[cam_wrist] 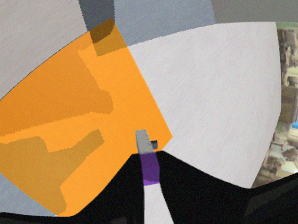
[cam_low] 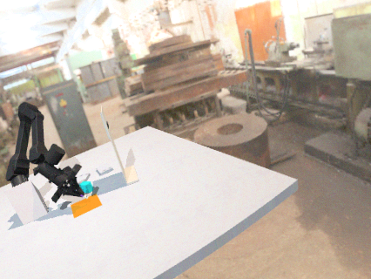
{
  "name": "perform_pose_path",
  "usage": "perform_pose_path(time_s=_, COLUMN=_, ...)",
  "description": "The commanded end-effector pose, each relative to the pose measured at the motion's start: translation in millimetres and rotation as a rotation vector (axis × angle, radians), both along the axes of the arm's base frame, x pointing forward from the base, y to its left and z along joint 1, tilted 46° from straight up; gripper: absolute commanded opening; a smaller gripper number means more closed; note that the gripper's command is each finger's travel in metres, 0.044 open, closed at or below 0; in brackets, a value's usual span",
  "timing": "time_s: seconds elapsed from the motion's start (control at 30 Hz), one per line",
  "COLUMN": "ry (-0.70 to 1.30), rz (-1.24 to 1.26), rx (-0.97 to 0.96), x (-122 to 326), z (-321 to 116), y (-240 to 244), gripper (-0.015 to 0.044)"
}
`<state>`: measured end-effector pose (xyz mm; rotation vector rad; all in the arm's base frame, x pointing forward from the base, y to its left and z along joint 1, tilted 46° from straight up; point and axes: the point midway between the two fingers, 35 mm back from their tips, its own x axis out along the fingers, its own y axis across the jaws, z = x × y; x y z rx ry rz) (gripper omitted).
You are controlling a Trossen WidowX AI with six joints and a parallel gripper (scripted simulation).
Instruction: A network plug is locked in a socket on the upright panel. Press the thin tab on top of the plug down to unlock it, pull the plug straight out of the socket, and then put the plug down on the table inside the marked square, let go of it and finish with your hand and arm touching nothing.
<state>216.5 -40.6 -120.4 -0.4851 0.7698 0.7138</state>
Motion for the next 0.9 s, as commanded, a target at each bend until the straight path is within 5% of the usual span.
perform_pose_path(time_s=0.0, ry=0.008, rz=-0.003, rx=0.004, x=-2, z=-3, y=5, gripper=0.0000)
perform_pose_path(time_s=0.87, ry=0.006, rz=-0.004, rx=0.008, x=-5, z=-15, y=21, gripper=0.0000)
